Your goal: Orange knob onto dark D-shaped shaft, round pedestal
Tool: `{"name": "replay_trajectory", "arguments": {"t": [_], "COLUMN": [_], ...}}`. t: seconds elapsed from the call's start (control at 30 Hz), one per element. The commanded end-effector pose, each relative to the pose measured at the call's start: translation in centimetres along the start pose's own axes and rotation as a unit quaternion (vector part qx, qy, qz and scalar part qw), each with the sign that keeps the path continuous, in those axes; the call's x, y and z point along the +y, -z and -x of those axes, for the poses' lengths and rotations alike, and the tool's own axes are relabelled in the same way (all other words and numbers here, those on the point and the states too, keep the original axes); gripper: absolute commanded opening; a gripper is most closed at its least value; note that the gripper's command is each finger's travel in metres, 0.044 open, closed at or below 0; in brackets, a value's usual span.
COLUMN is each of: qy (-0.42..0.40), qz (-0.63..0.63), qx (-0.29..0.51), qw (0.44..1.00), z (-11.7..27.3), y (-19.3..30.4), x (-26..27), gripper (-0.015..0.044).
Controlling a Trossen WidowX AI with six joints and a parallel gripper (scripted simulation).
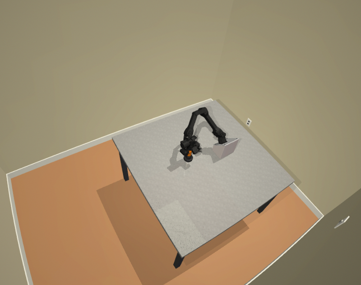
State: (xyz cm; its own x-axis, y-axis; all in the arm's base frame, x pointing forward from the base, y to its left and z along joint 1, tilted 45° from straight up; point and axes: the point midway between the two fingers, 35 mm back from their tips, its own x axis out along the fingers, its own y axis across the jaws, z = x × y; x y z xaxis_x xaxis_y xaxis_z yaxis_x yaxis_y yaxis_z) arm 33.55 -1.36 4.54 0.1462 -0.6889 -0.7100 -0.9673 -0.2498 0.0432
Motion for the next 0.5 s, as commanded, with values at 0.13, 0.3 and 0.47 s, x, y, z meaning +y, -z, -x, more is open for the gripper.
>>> {"name": "replay_trajectory", "arguments": {"t": [0.13,0.3,0.47], "qy": [0.004,0.004,0.003], "qz": [-0.412,-0.562,-0.697], "qx": [-0.002,-0.002,-0.003], "qw": [0.911,0.827,0.717], "z": [0.4,0.5,0.53], "y": [-0.16,-0.19,-0.21], "x": [0.06,0.1,0.14], "gripper": [0.0,0.0,0.0]}}
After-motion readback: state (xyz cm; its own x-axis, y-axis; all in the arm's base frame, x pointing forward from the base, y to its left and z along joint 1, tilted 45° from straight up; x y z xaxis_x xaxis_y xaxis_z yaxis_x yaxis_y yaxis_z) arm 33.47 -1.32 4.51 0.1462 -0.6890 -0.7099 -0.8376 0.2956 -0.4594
